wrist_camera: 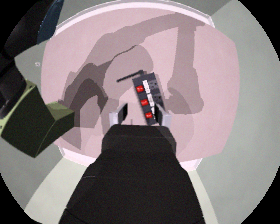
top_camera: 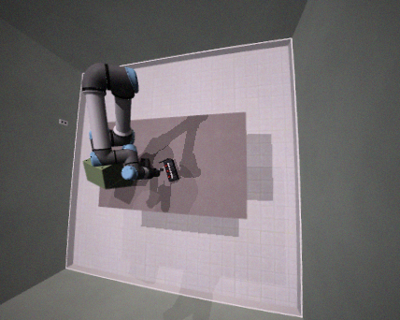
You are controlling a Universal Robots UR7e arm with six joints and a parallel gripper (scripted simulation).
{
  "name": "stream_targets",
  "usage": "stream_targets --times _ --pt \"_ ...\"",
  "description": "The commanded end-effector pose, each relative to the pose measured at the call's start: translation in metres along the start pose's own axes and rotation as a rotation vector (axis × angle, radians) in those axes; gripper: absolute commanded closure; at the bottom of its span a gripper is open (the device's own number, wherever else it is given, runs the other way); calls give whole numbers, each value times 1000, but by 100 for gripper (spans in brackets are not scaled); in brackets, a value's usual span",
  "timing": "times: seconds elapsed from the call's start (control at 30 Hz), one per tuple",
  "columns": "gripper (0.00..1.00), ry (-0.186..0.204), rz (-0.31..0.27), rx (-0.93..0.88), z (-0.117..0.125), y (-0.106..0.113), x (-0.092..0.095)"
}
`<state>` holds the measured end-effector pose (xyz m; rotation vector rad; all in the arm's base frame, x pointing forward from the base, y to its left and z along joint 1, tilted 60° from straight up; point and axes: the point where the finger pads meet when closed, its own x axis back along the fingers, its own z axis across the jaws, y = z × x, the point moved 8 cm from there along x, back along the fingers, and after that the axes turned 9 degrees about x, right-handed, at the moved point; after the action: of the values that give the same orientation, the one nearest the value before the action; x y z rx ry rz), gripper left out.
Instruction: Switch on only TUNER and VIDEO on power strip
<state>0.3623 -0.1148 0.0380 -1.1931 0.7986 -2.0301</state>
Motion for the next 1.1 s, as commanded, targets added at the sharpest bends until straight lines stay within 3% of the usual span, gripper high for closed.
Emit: stream_targets --times 0.0,0.53,1.07 --pt "0 1 -1 1 0 0 0" --pt "0 1 -1 -33 1 0 0" --pt "0 0 -2 -222 7 -1 -5"
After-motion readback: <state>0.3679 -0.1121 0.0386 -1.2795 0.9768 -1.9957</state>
